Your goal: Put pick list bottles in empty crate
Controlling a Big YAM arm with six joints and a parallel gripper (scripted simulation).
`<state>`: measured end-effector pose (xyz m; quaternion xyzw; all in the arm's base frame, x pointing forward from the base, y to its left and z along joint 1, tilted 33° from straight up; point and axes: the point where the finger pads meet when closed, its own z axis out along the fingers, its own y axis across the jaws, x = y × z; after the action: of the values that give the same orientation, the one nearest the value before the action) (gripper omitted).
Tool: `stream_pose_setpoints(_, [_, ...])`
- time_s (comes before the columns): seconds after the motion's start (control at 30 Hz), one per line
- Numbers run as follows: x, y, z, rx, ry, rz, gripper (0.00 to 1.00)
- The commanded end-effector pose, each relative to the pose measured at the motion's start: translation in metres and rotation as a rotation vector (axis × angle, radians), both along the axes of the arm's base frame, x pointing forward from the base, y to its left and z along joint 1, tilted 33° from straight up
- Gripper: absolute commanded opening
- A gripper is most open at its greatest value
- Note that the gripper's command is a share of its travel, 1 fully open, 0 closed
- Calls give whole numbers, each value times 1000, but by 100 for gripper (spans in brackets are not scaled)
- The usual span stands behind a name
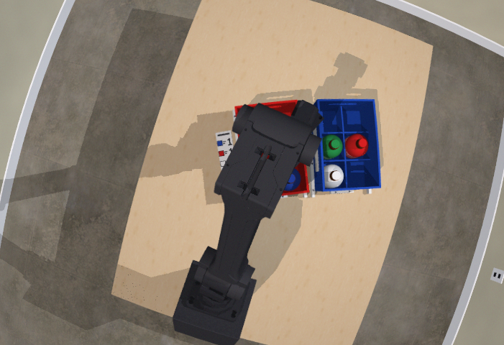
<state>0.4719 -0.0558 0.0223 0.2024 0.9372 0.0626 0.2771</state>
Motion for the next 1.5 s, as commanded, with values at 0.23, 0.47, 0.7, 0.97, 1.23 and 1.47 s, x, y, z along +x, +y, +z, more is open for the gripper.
stream_pose_setpoints(0.23, [-14, -3, 25, -5, -7, 5, 61])
stream_pose_setpoints(0.47, [-19, -2, 38, -5, -12, 6, 61])
stream_pose_setpoints(0.7, [-14, -1, 35, -2, -14, 1, 61])
stream_pose_setpoints(0.97, [-14, -1, 35, -2, -14, 1, 61])
stream_pose_setpoints(1.23, [-14, -1, 35, -2, -14, 1, 61])
stream_pose_setpoints(1.47, [-14, -1, 35, -2, -14, 1, 61])
